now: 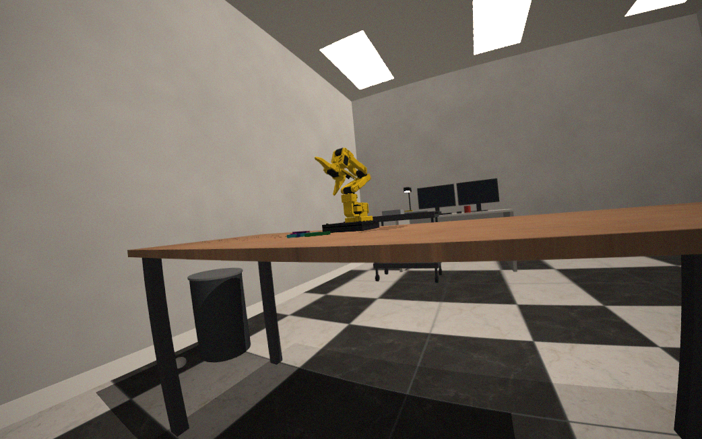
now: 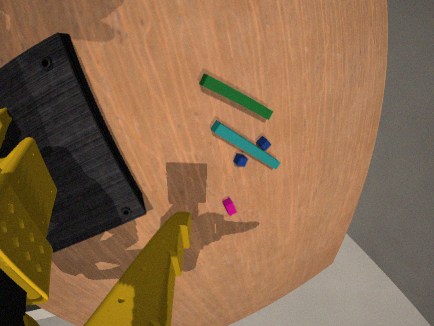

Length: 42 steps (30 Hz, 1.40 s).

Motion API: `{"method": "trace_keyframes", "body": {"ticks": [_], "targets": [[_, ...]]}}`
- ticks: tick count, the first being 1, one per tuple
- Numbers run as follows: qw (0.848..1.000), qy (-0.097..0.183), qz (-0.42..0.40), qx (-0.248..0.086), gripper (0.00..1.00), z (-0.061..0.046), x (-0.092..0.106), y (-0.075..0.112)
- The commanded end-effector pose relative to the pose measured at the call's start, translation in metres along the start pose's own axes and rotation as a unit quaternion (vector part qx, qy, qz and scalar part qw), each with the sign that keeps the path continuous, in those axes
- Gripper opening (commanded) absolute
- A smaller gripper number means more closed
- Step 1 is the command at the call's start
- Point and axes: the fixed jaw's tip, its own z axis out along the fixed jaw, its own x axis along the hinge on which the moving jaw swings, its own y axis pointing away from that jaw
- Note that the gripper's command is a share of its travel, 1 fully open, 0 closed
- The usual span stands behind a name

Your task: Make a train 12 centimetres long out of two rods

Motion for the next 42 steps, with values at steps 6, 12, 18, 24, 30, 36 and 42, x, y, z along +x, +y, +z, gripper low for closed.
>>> {"method": "trace_keyframes", "body": {"ticks": [6,12,18,24,30,36,42], "targets": [[1.000,-0.001,-0.009,-0.011,1.00,0.002,-0.001,0.004],[1.000,-0.001,-0.009,-0.011,1.00,0.002,-0.001,0.004],[1.000,-0.001,-0.009,-0.011,1.00,0.002,-0.001,0.004],[1.000,-0.001,-0.009,-0.011,1.00,0.002,-0.001,0.004],[1.000,0.003,0.003,-0.011,1.00,0.002,0.002,0.004],[0.999,0.020,0.044,-0.010,1.00,0.001,0.012,0.004],[0.996,0.033,0.078,-0.009,1.00,0.001,0.020,0.005]]}}
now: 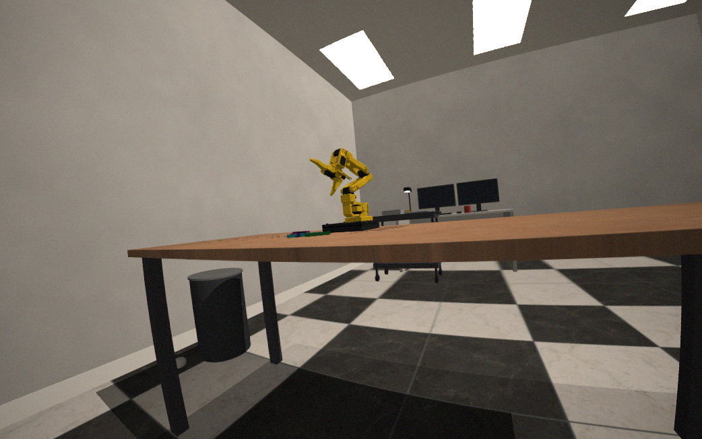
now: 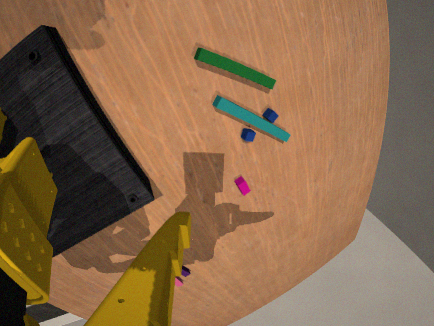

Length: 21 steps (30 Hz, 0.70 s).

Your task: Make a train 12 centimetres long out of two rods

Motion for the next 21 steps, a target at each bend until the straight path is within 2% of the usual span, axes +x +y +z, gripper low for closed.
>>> {"method": "trace_keyframes", "body": {"ticks": [1,8,21], "targets": [[1.000,0.012,0.024,-0.010,1.00,0.002,0.007,0.004],[0.998,0.028,0.064,-0.010,1.00,0.001,0.017,0.005],[0.997,0.032,0.076,-0.009,1.00,0.001,0.020,0.005]]}}
